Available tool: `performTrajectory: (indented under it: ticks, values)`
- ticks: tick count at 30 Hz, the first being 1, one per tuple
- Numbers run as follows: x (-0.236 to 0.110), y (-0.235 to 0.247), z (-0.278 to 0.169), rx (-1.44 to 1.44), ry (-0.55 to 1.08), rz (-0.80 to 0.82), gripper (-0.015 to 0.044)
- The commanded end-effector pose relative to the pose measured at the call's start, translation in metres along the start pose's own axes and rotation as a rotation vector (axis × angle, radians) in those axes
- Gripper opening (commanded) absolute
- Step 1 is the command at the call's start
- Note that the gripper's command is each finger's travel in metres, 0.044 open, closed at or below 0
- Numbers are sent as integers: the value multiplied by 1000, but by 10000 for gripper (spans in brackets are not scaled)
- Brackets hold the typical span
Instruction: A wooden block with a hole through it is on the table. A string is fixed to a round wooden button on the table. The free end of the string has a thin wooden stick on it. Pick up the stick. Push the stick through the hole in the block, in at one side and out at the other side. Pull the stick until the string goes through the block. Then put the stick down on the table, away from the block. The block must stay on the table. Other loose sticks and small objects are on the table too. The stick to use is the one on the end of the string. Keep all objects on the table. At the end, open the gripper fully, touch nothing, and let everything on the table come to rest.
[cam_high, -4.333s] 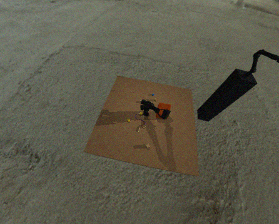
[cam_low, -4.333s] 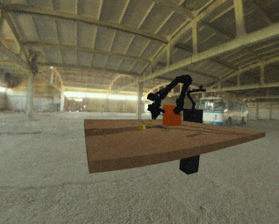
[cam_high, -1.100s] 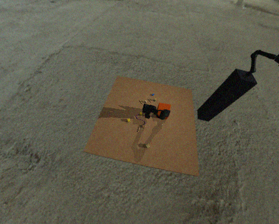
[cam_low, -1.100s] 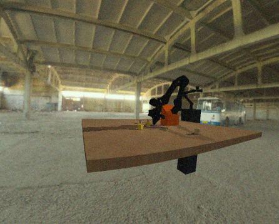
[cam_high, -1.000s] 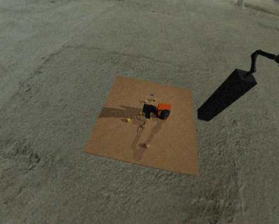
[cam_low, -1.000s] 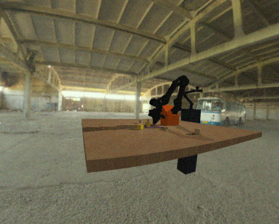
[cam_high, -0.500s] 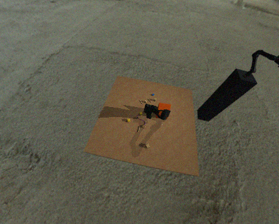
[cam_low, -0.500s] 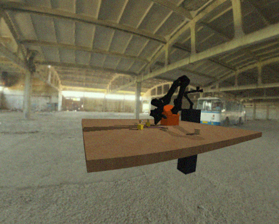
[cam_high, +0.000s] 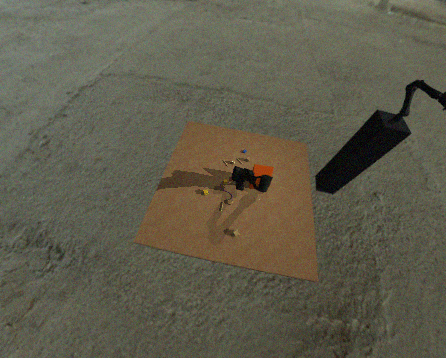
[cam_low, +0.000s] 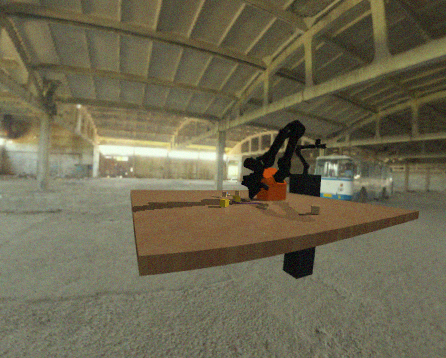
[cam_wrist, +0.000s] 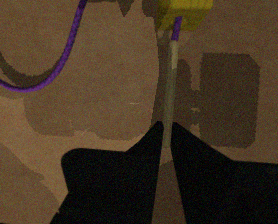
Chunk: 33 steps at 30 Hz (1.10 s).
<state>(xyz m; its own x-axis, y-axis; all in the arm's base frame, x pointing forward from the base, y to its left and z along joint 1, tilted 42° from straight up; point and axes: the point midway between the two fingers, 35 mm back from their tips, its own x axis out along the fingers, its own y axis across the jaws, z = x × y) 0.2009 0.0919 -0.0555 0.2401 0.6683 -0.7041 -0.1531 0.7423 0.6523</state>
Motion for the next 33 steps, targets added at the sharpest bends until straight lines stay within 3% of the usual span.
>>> performTrajectory:
  ticks: [1,33]
  values:
    - [-1,1,-6,1,3,-1,0]
    - [-2,-10,-26,-48,1,12,0]
